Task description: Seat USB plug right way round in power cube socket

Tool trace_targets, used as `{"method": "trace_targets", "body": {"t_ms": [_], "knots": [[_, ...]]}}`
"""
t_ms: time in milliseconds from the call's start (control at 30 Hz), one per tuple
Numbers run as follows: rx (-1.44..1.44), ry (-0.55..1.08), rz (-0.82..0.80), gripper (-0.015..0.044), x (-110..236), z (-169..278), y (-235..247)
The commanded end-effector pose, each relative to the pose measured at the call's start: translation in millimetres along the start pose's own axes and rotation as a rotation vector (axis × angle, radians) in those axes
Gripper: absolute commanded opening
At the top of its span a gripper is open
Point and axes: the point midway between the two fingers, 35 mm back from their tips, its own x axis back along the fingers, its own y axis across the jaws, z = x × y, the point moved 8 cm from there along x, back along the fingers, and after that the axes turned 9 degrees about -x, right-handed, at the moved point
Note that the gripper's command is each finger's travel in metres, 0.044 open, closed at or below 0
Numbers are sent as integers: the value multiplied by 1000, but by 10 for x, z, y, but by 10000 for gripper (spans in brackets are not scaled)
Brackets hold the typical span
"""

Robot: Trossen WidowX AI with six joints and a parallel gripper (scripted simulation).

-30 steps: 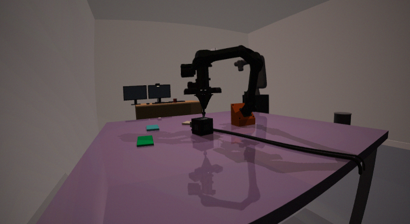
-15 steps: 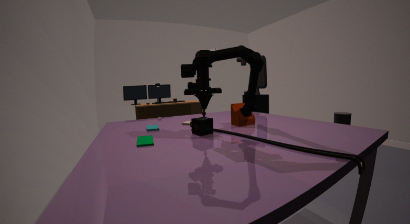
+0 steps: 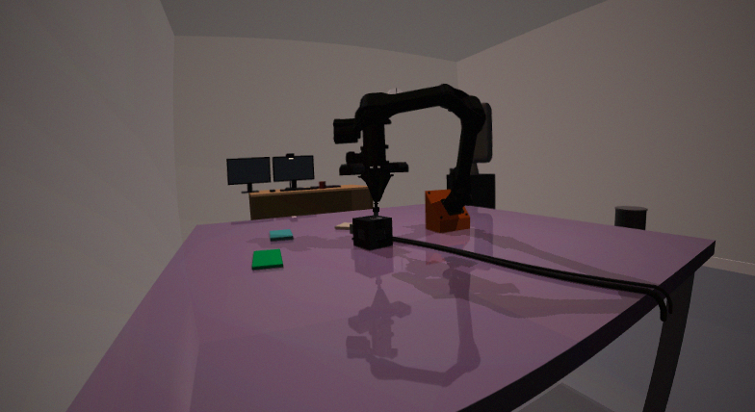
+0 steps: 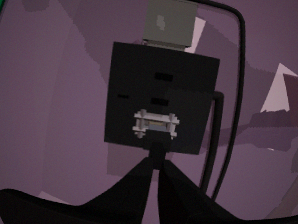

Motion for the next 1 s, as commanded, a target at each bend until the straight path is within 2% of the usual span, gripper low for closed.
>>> {"method": "trace_targets", "body": {"t_ms": [0,967], "knots": [[-2,3,-4,0,-4,5,2],[-2,3,-4,0,-39,5,2]]}}
